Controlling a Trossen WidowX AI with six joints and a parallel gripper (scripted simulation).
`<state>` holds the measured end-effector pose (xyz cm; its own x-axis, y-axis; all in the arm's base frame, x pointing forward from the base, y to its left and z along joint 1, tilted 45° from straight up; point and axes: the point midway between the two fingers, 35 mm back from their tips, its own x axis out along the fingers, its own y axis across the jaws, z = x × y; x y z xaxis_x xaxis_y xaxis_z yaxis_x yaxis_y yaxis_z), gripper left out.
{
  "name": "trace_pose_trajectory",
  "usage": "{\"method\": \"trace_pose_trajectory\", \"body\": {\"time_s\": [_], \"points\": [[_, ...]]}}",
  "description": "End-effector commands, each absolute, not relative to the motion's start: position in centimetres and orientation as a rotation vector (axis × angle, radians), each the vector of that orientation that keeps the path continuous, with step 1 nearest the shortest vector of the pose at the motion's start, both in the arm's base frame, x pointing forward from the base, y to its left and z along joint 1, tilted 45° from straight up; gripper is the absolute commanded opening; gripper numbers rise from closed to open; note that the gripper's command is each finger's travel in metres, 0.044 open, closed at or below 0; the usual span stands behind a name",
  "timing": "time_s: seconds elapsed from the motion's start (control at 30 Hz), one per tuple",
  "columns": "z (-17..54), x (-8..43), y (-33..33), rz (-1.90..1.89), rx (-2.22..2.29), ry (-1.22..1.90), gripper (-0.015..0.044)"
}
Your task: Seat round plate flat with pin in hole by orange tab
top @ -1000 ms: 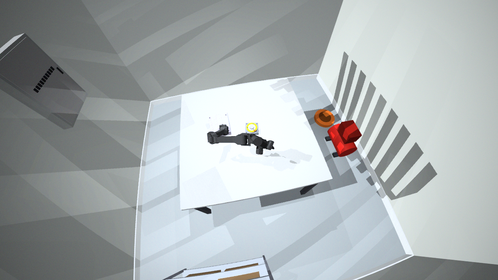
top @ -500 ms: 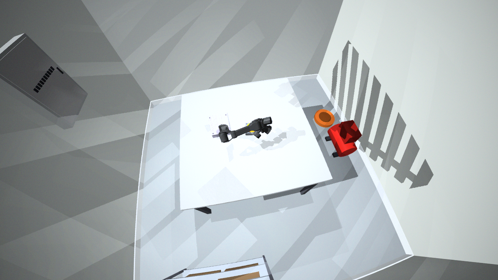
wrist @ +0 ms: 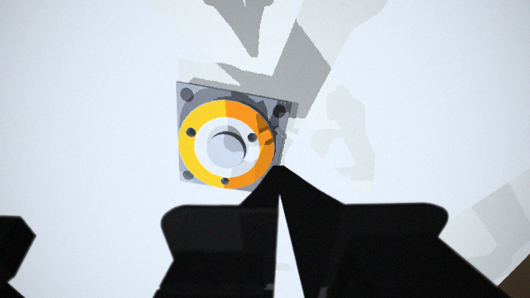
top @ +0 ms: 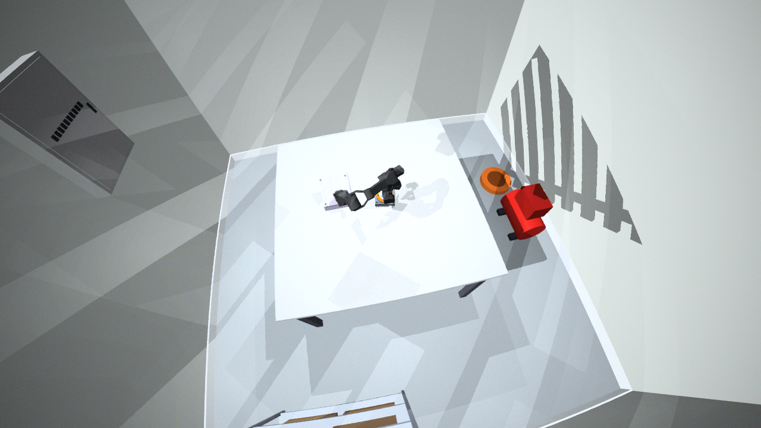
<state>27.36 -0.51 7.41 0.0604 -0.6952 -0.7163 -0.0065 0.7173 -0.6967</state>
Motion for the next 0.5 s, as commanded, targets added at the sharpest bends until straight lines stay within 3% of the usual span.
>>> {"method": "trace_pose_trajectory", "body": {"time_s": [0.0, 0.47], "points": [[7.1, 27.4, -0.7, -0.568, -0.64, 1.44, 0.0], [4.0, 27.8, -3.9, -0.57, -0.642, 1.439, 0.0]]}}
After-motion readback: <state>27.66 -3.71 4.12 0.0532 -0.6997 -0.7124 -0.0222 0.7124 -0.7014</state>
